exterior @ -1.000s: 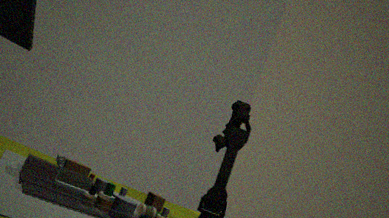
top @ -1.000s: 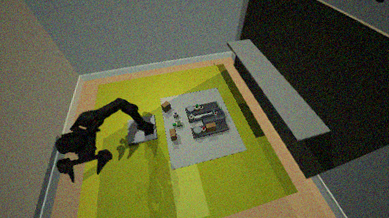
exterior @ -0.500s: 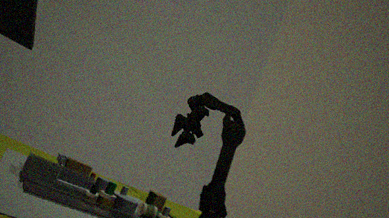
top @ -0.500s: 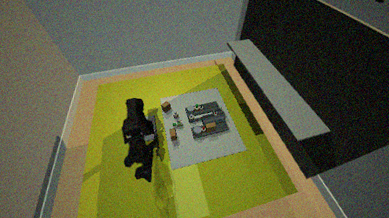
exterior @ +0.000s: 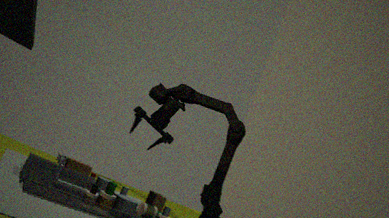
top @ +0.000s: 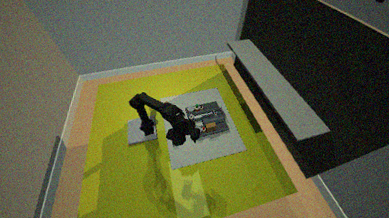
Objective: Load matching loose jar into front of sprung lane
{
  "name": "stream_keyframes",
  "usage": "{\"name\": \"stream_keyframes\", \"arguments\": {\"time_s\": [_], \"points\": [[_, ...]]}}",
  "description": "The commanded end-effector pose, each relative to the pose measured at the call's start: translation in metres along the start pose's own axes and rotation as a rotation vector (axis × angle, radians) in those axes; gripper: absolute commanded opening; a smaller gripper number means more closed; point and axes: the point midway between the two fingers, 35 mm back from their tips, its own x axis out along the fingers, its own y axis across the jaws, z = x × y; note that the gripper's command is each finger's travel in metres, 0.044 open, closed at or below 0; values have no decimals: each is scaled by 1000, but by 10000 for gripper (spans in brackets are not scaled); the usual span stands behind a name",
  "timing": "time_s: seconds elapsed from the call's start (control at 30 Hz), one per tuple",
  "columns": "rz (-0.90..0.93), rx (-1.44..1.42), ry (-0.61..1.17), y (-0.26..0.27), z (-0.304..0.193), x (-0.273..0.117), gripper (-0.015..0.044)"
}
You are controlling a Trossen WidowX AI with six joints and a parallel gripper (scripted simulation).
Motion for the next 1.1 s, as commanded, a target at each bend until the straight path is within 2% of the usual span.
{"name": "stream_keyframes", "arguments": {"time_s": [0.0,0.33,0.67,1.07], "points": [[-33,-329,88,-4,-72,11,440],[-75,-1126,279,-69,-216,15,440],[-83,-1928,429,-177,-296,5,440],[-82,-1982,437,-184,-302,13,440]]}}
